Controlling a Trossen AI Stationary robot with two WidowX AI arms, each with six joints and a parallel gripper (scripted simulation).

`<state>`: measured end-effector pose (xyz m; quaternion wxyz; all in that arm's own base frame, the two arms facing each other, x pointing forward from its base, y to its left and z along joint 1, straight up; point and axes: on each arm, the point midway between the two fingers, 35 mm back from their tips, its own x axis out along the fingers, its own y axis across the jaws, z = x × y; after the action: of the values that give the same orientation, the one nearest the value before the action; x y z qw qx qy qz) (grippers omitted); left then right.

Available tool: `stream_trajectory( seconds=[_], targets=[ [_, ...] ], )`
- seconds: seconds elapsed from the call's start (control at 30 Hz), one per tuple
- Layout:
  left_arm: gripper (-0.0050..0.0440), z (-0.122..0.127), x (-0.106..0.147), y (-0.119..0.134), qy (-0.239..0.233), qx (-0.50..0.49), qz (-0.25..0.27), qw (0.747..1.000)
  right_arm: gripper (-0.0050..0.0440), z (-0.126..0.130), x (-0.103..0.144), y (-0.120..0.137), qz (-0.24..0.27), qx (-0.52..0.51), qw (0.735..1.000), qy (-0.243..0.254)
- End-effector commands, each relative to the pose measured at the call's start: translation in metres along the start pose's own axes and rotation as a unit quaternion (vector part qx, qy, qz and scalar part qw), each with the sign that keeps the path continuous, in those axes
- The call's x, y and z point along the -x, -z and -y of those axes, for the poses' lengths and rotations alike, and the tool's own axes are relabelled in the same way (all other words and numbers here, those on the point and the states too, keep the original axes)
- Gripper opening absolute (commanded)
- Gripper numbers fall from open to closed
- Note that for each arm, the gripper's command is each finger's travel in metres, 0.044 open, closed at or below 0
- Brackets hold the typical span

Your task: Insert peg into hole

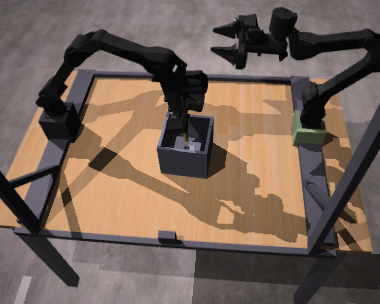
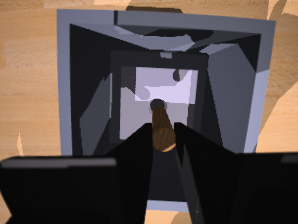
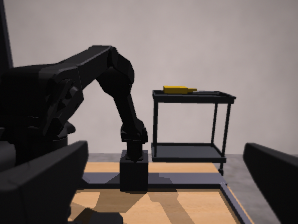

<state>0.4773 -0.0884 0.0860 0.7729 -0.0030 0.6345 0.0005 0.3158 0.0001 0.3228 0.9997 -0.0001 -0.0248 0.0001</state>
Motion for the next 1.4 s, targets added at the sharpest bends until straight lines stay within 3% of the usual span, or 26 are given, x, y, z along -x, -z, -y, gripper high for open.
stream_trajectory(
  seconds=[0.0,1.37],
  targets=[
    [-0.0050,-0.003,0.007,-0.007,0.002,0.000,0.011,1.000,0.0440,0.000,0.002,0.000,0.002,-0.002,1.000,-0.001],
    [-0.0050,0.000,-0.028,0.005,0.003,0.002,0.003,1.000,0.0440,0.000,0.002,0.000,0.002,-0.002,1.000,-0.001]
  ],
)
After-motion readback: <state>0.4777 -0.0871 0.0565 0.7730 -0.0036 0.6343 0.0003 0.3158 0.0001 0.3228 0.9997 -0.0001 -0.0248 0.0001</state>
